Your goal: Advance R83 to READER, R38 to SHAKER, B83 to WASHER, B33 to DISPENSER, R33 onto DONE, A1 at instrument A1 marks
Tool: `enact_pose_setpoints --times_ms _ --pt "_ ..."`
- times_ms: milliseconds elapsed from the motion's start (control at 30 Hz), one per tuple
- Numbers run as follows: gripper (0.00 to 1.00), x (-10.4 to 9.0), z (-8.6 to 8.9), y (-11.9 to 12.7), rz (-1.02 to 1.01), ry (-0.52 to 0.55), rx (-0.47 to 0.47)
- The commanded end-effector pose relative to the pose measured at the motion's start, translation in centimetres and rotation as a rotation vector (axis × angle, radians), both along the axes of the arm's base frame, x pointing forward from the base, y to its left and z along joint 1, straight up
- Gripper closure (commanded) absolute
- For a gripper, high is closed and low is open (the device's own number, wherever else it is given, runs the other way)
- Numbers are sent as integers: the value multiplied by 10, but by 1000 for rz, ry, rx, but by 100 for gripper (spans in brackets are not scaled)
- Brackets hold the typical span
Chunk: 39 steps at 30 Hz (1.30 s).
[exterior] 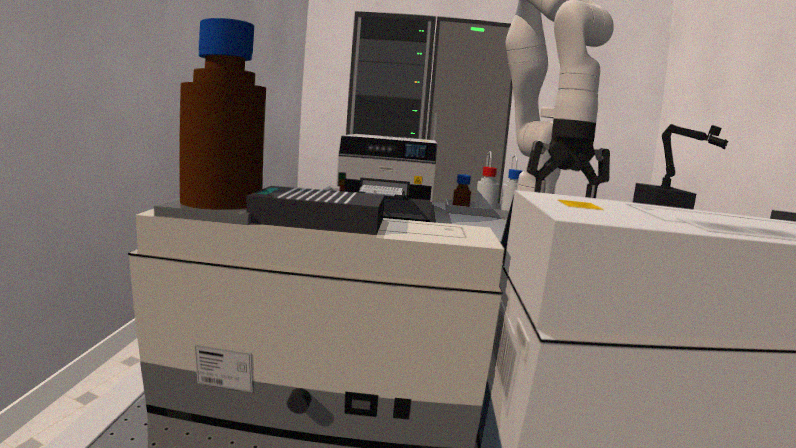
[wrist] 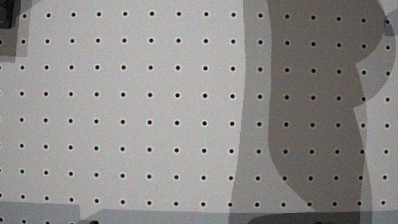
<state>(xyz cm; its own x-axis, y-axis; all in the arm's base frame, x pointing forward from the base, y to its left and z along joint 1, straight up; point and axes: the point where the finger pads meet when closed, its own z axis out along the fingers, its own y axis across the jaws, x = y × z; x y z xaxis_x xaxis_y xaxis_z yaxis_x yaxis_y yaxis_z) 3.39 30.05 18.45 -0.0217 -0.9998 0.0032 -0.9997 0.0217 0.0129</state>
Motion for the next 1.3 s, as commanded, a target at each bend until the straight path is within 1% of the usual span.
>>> enact_pose_setpoints --times_ms 0,300,433,867,933,1267 --pt "0 12 1 -8 -8 -2 7" --pt "0 32 1 -30 -9 -3 7" --pt "0 34 1 -32 -9 -3 7" --pt "0 78 0 -47 -9 -7 6" --pt "0 78 0 -47 -9 -7 6" --pt "0 111 1 -57 -9 -10 -1"
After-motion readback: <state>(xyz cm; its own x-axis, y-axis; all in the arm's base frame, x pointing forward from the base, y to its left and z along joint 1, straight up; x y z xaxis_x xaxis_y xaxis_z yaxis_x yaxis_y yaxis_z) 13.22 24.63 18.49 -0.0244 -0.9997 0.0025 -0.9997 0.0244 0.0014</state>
